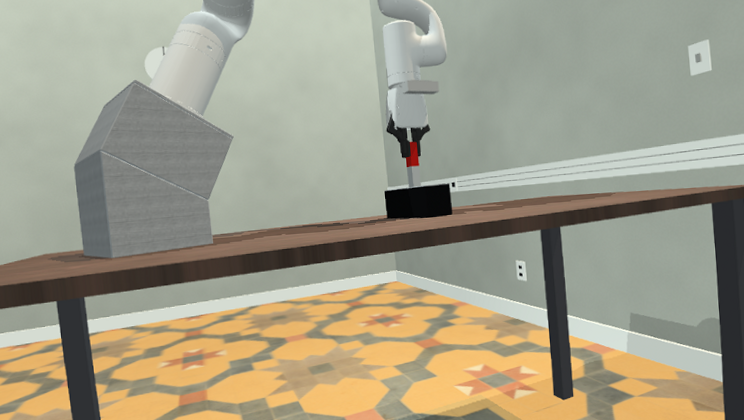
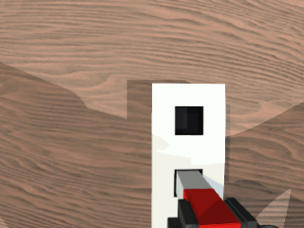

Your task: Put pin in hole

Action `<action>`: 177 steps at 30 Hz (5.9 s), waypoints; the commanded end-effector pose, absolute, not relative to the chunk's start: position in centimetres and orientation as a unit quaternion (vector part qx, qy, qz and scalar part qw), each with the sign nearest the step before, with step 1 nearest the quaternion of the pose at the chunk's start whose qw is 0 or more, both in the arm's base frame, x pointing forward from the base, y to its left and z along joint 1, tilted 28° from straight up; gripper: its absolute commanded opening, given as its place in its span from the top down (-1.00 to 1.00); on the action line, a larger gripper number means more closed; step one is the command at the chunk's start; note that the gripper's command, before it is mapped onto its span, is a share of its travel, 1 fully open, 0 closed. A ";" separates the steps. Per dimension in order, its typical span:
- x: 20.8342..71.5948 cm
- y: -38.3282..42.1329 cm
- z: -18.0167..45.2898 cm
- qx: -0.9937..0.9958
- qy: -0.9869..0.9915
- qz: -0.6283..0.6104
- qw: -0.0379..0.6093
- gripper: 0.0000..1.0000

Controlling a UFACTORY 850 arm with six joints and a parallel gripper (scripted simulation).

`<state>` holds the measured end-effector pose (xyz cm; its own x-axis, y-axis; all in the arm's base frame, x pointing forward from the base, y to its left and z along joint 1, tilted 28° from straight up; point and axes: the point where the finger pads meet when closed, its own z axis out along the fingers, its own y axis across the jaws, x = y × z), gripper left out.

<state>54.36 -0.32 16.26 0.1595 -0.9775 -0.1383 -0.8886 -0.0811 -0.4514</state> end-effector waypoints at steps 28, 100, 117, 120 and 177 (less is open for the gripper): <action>54.4 -0.4 16.3 -0.728 0.640 -0.101 0.222 1.00; 55.0 -0.1 15.2 -0.728 0.640 -0.101 0.222 1.00; 54.9 -0.2 15.2 -0.728 0.640 -0.101 0.222 1.00; 54.9 -0.2 15.2 -0.728 0.640 -0.101 0.222 1.00; 55.3 0.0 14.5 -0.728 0.640 -0.101 0.222 1.00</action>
<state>55.28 -0.03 14.46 0.1597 -0.9775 -0.1378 -0.8881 -0.0813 -0.4523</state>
